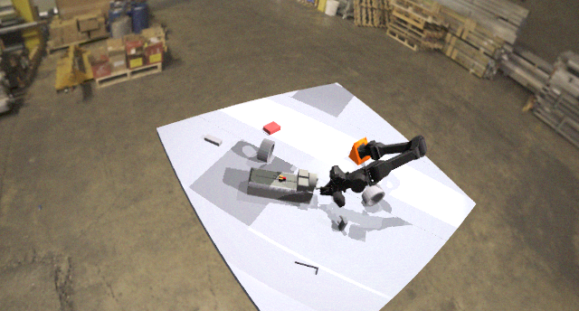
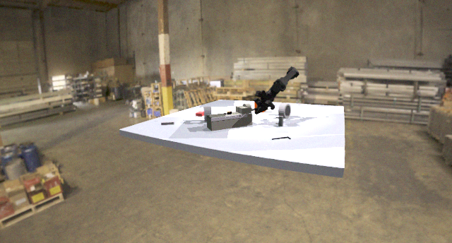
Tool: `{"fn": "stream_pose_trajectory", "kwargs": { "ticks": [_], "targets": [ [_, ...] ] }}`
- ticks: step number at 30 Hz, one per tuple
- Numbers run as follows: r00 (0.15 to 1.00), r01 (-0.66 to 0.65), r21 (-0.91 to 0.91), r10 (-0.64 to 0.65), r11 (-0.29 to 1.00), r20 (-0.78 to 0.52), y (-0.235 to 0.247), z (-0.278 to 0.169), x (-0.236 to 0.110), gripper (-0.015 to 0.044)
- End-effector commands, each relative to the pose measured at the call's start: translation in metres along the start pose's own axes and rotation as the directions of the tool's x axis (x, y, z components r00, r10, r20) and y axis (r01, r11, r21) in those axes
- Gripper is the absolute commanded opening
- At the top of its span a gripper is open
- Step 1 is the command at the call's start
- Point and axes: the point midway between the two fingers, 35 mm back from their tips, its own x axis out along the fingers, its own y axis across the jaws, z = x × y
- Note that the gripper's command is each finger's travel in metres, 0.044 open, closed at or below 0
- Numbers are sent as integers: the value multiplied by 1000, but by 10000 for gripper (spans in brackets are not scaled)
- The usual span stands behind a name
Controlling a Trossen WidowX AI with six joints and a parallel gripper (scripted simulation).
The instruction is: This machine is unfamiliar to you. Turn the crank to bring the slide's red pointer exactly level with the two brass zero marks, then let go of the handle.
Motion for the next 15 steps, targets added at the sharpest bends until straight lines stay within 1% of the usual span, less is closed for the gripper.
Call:
{"fn": "stream_pose_trajectory", "kwargs": {
  "ticks": [1,15],
  "targets": [
    [1000,-3,-6,3,1000,-9,0,-7,7,0],
    [1000,-3,-6,3,1000,-10,-7,-16,16,0]
  ]
}}
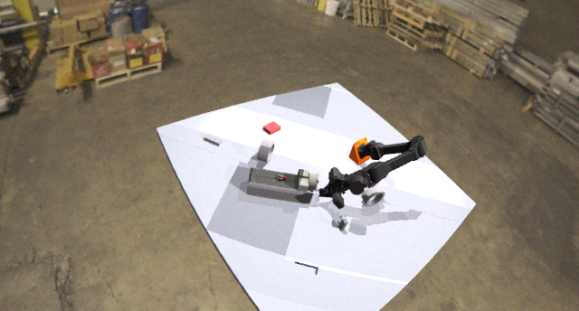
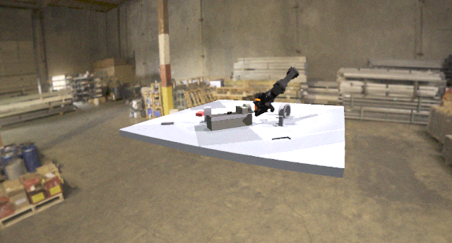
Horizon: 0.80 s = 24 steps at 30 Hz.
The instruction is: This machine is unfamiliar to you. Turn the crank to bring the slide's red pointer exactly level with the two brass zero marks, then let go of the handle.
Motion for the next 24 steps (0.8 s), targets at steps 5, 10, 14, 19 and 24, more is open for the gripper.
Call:
{"fn": "stream_pose_trajectory", "kwargs": {
  "ticks": [5,10,14,19,24],
  "targets": [
    [1000,5,-3,-5,1000,-11,-6,-8,8,0],
    [1000,5,-3,-5,1000,-11,-8,-9,10,0],
    [1000,5,-3,-5,1000,-11,-10,-10,10,0],
    [1000,5,-3,-5,1000,-11,-11,-11,11,0],
    [1000,5,-3,-5,1000,-11,-13,-11,12,0]
  ]
}}
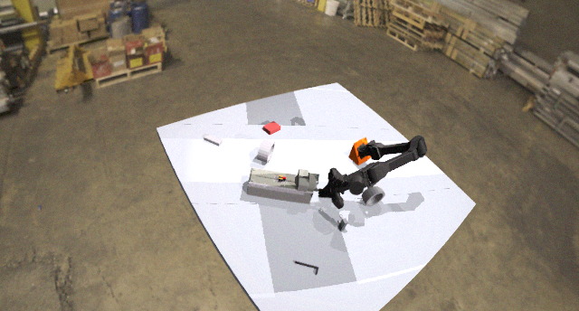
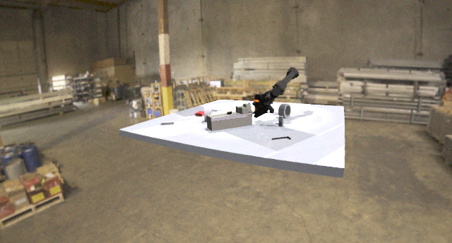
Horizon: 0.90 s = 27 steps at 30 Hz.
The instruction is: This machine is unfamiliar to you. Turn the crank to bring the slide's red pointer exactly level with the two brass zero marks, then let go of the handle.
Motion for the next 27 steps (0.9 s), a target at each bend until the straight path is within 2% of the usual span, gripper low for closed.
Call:
{"fn": "stream_pose_trajectory", "kwargs": {
  "ticks": [1,27],
  "targets": [
    [1000,15,1,-15,1000,-13,-7,-5,5,0],
    [1000,15,1,-15,1000,-13,-11,-6,7,0]
  ]
}}
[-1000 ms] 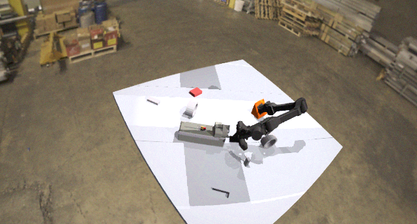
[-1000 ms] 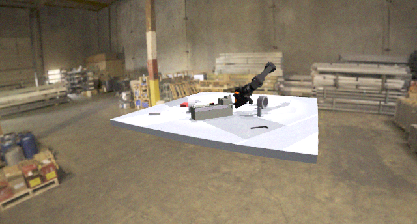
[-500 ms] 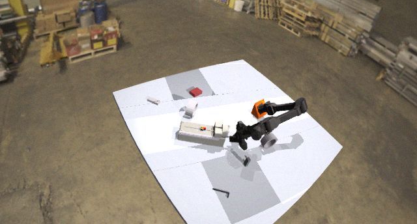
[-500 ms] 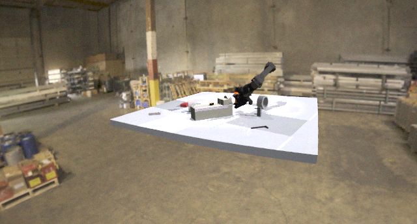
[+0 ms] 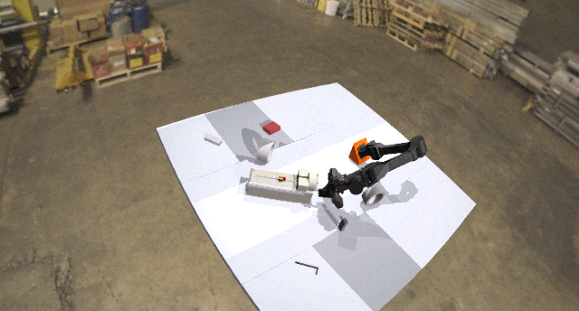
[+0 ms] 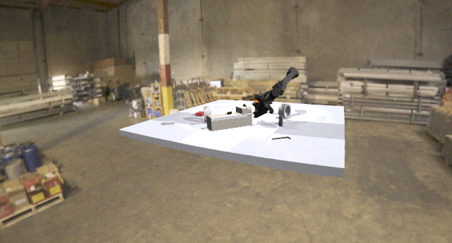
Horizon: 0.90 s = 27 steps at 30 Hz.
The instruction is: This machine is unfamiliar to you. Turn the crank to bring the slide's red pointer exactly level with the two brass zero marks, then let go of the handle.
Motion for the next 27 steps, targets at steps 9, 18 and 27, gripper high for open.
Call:
{"fn": "stream_pose_trajectory", "kwargs": {
  "ticks": [9,18,27],
  "targets": [
    [1000,19,3,-19,1000,-13,-8,-4,5,0],
    [1000,19,3,-19,1000,-13,-9,-5,5,0],
    [1000,19,3,-19,1000,-13,-10,-5,5,0]
  ]
}}
